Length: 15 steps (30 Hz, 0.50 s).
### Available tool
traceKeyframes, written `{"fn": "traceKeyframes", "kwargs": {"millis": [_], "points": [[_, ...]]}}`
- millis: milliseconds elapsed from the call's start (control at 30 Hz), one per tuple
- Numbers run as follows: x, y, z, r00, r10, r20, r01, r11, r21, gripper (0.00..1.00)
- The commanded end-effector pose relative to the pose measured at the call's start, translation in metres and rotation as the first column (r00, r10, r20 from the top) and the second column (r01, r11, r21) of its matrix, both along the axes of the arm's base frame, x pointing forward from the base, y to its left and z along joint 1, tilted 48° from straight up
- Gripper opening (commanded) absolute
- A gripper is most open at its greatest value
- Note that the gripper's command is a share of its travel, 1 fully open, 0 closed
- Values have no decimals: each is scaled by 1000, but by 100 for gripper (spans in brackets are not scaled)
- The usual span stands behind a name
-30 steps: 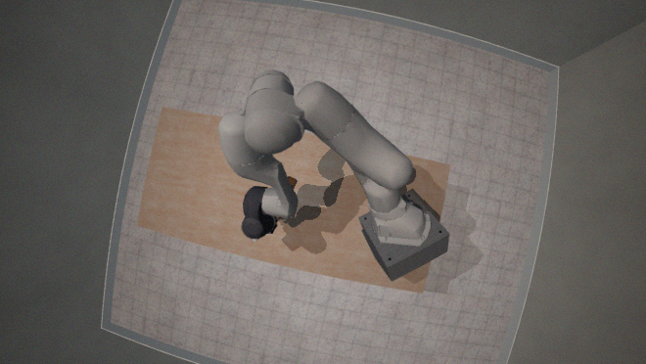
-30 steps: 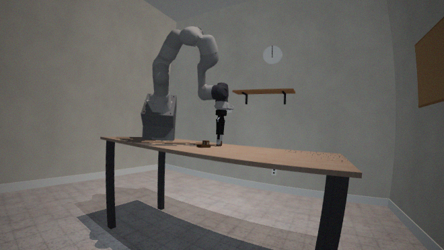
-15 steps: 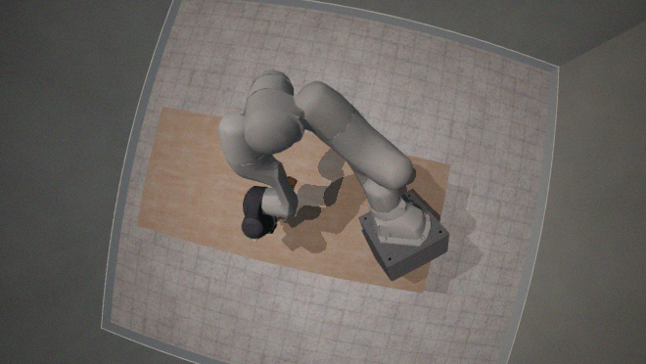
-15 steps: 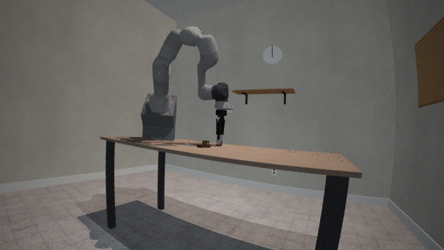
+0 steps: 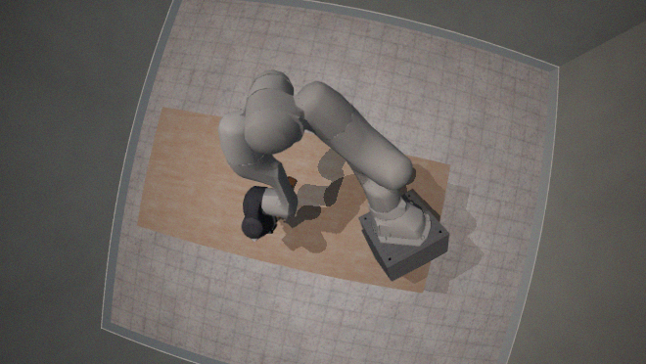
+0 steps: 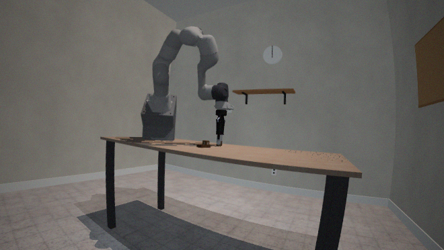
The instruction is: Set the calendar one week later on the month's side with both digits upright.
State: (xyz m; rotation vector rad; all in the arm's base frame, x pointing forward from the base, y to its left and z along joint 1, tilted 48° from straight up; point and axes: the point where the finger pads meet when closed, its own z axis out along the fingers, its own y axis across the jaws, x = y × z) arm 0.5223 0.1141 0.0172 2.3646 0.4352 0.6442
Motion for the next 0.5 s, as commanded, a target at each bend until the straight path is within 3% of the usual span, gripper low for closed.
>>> {"fn": "traceKeyframes", "kwargs": {"millis": [0,467], "points": [[1,-1,-1,1000,-5,3,5,1000,4,17],[3,-3,-3,1000,-5,3,5,1000,4,17]]}}
